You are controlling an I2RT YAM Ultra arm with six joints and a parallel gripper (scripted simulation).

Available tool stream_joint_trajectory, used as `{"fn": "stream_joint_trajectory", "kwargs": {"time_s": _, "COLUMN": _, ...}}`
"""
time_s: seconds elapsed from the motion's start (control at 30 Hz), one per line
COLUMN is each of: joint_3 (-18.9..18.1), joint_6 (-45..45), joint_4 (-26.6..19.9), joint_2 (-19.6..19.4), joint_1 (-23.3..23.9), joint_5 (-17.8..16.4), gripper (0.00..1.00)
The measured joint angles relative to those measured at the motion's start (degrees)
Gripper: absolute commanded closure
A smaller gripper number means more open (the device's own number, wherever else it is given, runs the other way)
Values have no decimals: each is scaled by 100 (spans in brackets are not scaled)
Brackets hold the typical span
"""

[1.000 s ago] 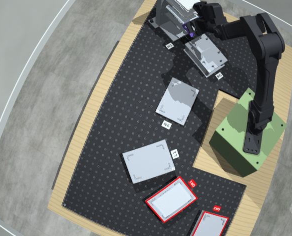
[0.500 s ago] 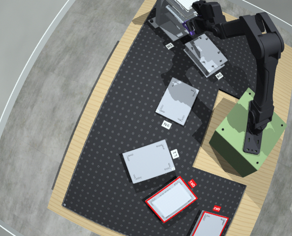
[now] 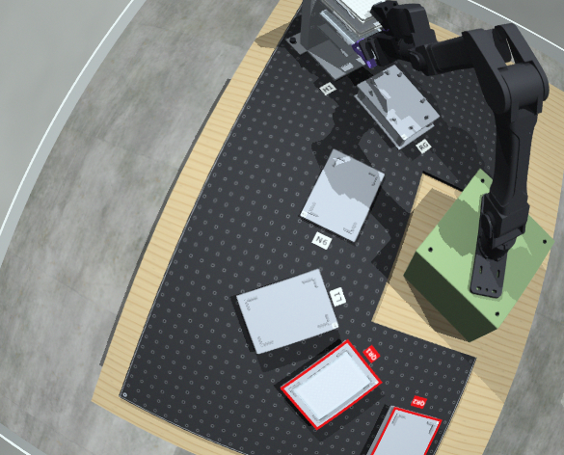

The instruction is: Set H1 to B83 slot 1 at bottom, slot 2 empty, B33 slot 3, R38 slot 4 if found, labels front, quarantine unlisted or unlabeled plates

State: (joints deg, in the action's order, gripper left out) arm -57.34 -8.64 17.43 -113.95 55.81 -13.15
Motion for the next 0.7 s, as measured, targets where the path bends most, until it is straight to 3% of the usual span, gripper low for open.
{"fn": "stream_joint_trajectory", "kwargs": {"time_s": 0.7, "joint_3": 0, "joint_6": 0, "joint_4": -57, "joint_2": 26, "joint_1": 0, "joint_5": 2, "gripper": 14}}
